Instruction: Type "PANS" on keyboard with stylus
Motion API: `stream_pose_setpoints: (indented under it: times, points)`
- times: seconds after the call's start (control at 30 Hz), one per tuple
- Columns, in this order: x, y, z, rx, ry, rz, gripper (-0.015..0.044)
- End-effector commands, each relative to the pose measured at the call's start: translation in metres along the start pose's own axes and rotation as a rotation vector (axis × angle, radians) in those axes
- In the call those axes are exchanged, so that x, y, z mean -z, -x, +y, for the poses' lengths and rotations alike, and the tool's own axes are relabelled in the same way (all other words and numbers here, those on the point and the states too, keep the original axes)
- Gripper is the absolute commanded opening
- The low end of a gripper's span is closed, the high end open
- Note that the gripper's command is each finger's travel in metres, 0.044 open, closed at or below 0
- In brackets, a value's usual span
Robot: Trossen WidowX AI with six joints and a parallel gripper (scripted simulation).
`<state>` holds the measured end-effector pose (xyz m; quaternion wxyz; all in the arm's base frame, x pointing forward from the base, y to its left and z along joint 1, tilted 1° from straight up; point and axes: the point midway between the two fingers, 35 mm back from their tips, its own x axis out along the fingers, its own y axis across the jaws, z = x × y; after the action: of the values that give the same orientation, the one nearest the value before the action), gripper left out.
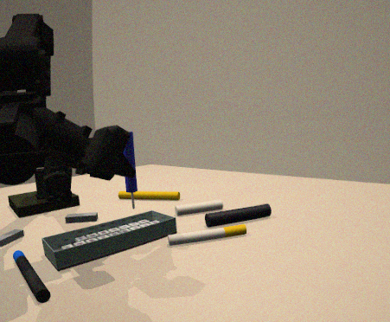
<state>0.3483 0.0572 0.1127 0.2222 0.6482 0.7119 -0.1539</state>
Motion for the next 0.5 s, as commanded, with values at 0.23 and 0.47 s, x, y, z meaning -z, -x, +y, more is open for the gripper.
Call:
stream_pose_setpoints:
  times: [0.23,0.47]
  points:
    - [0.007,-0.006,-0.016,0.006,-0.014,0.005,0.0]
    - [0.004,-0.008,-0.018,0.007,-0.016,0.005,0.0]
